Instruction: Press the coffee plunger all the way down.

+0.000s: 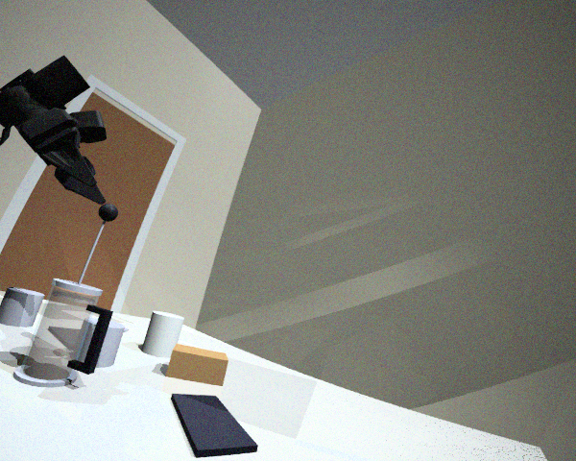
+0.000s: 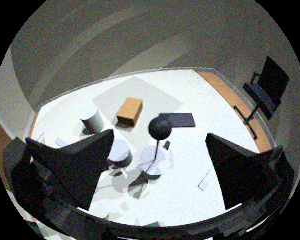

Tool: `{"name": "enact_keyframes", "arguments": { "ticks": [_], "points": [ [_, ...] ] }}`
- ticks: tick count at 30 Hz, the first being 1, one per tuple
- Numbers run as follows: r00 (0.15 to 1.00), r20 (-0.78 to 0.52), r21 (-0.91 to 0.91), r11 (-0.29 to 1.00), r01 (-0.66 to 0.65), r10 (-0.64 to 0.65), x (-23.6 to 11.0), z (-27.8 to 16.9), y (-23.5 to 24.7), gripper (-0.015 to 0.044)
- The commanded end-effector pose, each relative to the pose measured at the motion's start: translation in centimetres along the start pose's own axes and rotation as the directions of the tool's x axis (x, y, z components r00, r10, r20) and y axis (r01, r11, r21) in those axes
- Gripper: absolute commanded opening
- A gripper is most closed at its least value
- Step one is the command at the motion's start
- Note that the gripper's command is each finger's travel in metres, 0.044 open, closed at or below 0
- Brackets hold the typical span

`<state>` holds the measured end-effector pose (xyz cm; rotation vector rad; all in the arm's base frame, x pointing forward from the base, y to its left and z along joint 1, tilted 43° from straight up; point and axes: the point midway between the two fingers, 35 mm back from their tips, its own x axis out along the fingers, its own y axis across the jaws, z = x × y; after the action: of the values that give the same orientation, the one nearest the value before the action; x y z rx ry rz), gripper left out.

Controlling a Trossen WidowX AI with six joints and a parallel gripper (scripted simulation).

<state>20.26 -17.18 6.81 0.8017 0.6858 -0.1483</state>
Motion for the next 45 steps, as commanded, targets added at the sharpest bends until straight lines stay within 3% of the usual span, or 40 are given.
{"name": "enact_keyframes", "arguments": {
  "ticks": [1,21,33,45],
  "points": [
    [1.0,-0.006,0.004,1.0,0.004,-0.004,0.7,-0.2,-0.1,0.044],
    [1.0,-0.003,0.003,1.0,0.001,-0.001,3.7,-0.3,0.0,0.044],
    [1.0,-0.003,0.003,1.0,0.001,-0.001,3.7,-0.3,0.0,0.0125],
    [1.0,-0.003,0.003,1.0,0.001,-0.001,3.7,-0.3,0.0,0.0116]
  ]
}}
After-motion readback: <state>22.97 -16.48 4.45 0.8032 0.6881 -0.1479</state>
